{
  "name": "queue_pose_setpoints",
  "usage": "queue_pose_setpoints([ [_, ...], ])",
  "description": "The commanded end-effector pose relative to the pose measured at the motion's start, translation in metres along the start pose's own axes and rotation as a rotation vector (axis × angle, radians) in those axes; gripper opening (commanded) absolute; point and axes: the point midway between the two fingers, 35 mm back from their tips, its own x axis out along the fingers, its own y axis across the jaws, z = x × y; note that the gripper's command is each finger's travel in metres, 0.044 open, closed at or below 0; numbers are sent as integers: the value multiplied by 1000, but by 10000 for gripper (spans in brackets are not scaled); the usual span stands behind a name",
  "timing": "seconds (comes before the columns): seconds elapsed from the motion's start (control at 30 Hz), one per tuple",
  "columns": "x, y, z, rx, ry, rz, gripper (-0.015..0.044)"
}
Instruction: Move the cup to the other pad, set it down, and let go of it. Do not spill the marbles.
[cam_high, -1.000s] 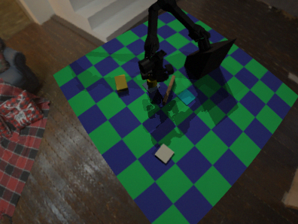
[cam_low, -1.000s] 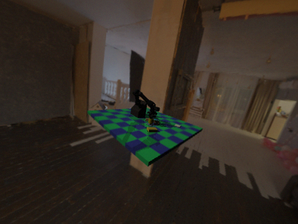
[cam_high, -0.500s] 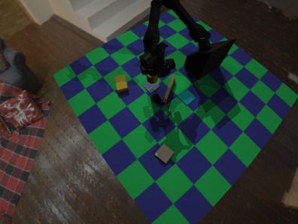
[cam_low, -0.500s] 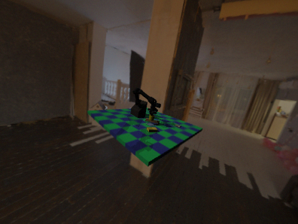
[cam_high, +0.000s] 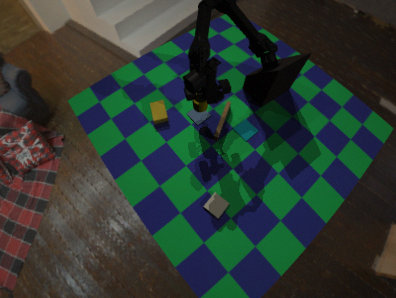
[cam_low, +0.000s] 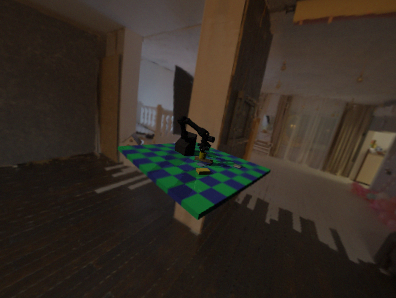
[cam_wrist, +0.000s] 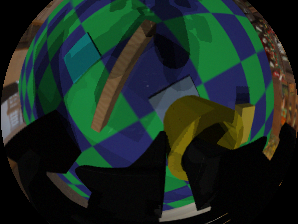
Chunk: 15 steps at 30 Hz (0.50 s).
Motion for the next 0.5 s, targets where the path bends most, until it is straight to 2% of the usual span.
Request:
queue_pose_setpoints([
  [0.0,0,3,2,-2,-1,0,0],
  [0.47,-3,36,29,5,-6,3,0],
])
